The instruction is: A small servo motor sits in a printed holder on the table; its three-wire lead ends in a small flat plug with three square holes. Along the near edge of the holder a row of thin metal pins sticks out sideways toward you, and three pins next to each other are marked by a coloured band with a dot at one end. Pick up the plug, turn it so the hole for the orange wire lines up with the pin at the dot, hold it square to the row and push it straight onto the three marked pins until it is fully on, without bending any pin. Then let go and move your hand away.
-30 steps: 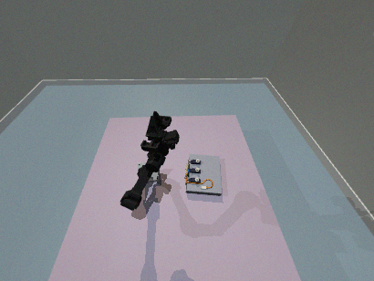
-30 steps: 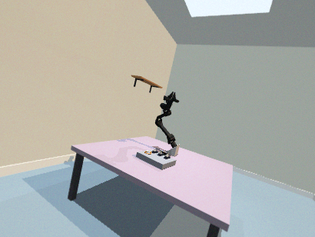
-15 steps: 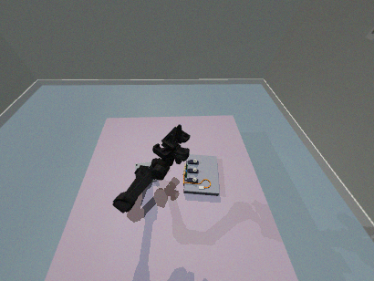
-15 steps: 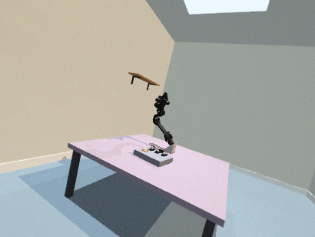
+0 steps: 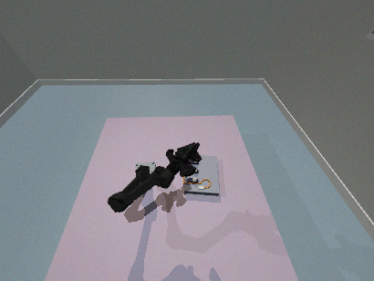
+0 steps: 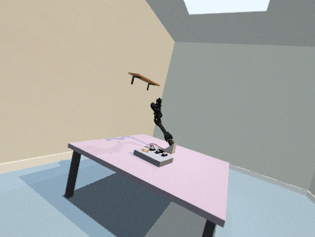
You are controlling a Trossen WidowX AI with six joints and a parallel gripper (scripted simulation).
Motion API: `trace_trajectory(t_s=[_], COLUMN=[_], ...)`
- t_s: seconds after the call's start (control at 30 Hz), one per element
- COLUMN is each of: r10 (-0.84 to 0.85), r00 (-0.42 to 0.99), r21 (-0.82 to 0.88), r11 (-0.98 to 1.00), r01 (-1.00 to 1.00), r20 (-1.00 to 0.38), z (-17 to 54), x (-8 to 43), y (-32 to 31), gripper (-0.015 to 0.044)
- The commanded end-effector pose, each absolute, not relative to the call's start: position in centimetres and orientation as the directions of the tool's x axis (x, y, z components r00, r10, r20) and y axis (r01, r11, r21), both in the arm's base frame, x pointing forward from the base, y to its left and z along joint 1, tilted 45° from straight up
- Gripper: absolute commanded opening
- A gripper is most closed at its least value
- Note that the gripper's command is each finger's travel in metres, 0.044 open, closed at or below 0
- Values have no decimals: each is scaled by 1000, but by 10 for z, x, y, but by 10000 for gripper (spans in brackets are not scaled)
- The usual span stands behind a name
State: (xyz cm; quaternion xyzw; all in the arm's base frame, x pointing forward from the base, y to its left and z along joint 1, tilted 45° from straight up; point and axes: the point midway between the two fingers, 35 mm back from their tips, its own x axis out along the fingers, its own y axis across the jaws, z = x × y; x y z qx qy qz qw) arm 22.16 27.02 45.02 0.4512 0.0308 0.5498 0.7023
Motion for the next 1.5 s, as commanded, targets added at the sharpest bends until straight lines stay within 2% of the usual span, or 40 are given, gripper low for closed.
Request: trace_trajectory(t_s=[0.0,0.4,0.83,1.17,1.47], r10=[771,629,402,192,5], r00=[468,697,884,970,998], r21=[644,535,354,173,7], r11=[99,478,812,961,1000], r01=[-759,-696,-464,-216,-5], r20=[433,345,236,147,65], z=[444,416,383,355,330], x=[236,281,310,318,315], y=[253,191,114,52,2], gripper=[115,115,115,115,115])
